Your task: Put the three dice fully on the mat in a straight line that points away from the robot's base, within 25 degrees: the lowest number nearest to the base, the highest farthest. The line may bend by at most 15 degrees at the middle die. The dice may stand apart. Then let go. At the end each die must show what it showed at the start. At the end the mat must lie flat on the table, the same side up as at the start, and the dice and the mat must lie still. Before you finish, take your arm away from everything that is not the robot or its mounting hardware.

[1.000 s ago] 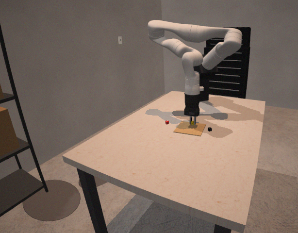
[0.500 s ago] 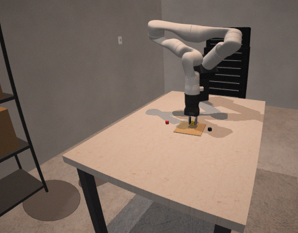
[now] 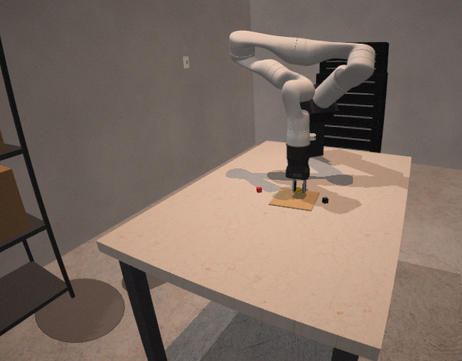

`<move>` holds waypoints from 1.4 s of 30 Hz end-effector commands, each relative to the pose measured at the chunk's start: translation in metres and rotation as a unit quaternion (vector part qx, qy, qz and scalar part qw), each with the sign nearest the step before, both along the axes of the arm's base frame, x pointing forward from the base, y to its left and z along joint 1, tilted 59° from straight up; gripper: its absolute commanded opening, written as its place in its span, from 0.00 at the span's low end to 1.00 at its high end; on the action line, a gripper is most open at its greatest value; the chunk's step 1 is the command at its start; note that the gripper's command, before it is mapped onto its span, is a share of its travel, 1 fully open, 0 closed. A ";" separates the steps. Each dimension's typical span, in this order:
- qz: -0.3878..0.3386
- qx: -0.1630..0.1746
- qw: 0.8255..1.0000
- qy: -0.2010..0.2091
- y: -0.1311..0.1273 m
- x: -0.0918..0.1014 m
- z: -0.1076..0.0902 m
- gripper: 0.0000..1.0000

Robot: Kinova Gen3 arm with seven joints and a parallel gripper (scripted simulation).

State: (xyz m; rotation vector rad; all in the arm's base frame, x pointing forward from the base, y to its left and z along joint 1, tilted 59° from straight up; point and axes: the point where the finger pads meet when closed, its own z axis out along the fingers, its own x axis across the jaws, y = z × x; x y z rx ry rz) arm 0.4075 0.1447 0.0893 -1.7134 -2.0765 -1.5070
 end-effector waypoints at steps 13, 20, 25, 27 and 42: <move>-0.002 -0.001 1.000 -0.001 -0.031 -0.021 0.023 0.64; -0.002 -0.001 1.000 -0.001 -0.046 -0.032 0.034 0.64; -0.002 -0.001 1.000 -0.001 -0.056 -0.039 0.042 0.64; -0.002 -0.001 1.000 -0.001 -0.059 -0.041 0.044 0.64; -0.002 -0.001 1.000 -0.001 -0.062 -0.043 0.046 1.00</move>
